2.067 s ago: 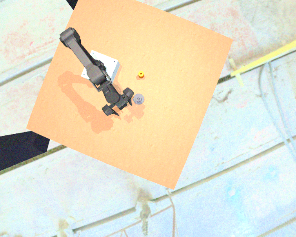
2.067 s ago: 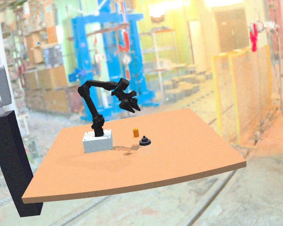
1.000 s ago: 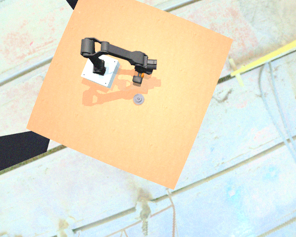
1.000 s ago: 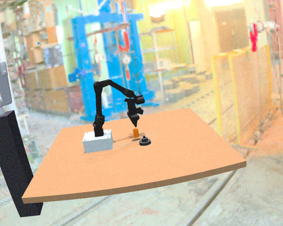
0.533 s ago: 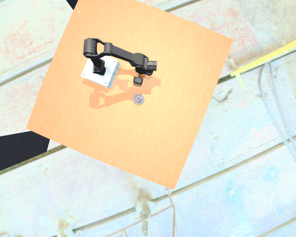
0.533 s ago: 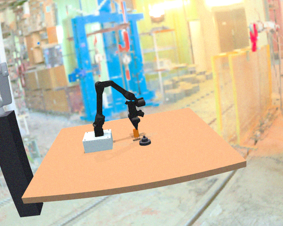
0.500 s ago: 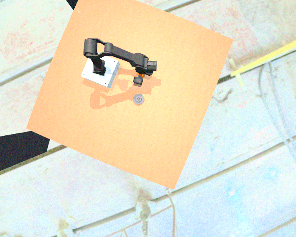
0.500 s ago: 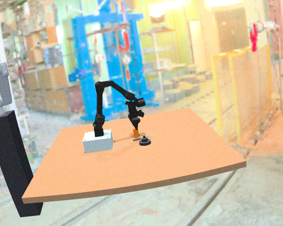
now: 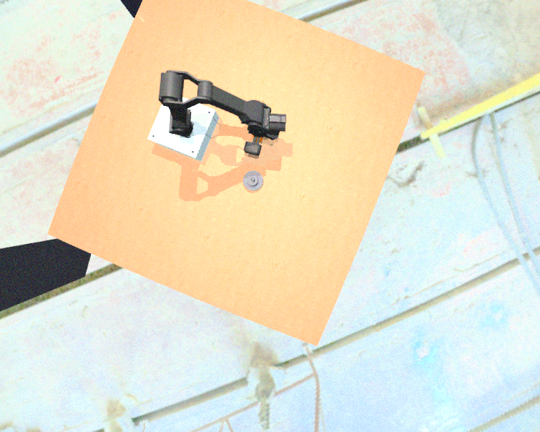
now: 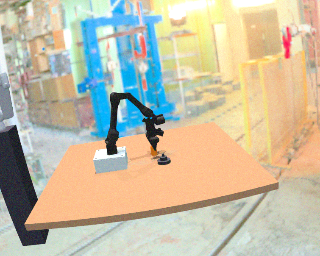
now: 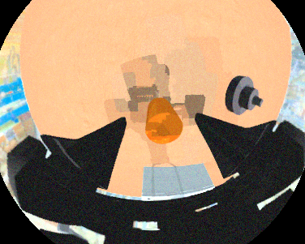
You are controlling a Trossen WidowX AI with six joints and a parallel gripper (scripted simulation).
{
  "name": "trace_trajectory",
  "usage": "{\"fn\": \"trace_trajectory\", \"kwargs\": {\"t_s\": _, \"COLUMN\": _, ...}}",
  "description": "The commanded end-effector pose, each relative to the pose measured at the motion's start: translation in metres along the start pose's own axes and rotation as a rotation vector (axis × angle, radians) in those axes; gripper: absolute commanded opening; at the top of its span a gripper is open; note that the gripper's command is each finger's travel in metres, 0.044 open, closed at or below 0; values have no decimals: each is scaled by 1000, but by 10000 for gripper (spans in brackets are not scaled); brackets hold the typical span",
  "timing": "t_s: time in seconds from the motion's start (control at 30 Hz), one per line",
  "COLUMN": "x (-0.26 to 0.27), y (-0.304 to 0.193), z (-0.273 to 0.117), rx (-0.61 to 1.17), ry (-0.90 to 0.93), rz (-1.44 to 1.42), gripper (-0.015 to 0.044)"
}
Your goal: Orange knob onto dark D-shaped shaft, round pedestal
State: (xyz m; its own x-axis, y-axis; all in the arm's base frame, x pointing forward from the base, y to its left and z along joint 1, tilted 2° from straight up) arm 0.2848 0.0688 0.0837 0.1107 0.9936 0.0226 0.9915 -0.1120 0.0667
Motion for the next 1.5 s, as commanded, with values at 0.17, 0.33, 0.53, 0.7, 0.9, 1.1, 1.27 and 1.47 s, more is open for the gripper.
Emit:
{"fn": "trace_trajectory", "kwargs": {"t_s": 0.17, "x": -1, "y": -2, "z": 16, "rx": 10, "ry": 0, "rz": 1, "gripper": 440}}
{"fn": "trace_trajectory", "kwargs": {"t_s": 0.33, "x": -1, "y": -3, "z": 24, "rx": 10, "ry": 0, "rz": 1, "gripper": 440}}
{"fn": "trace_trajectory", "kwargs": {"t_s": 0.53, "x": -2, "y": -4, "z": 33, "rx": 10, "ry": -1, "rz": 1, "gripper": 440}}
{"fn": "trace_trajectory", "kwargs": {"t_s": 0.7, "x": -2, "y": -4, "z": 34, "rx": 10, "ry": -1, "rz": 1, "gripper": 361}}
{"fn": "trace_trajectory", "kwargs": {"t_s": 0.9, "x": -2, "y": -4, "z": 34, "rx": 10, "ry": -1, "rz": 1, "gripper": 204}}
{"fn": "trace_trajectory", "kwargs": {"t_s": 1.1, "x": -2, "y": -4, "z": 34, "rx": 10, "ry": -1, "rz": 1, "gripper": 144}}
{"fn": "trace_trajectory", "kwargs": {"t_s": 1.27, "x": -1, "y": -1, "z": 24, "rx": 10, "ry": 0, "rz": 1, "gripper": 33}}
{"fn": "trace_trajectory", "kwargs": {"t_s": 1.47, "x": 2, "y": 5, "z": -22, "rx": 9, "ry": 0, "rz": 1, "gripper": 0}}
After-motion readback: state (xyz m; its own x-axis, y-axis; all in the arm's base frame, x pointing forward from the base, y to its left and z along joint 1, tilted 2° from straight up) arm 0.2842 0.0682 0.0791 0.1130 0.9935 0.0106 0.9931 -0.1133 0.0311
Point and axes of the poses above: the point midway between the two fingers, 35 mm back from their tips, its own z axis out along the fingers, its own x axis across the jaws, y = z × x, the point moved 8 cm from there along -z, back along the fingers, and after that the axes turned 9 degrees about z, right-handed, at the moved point
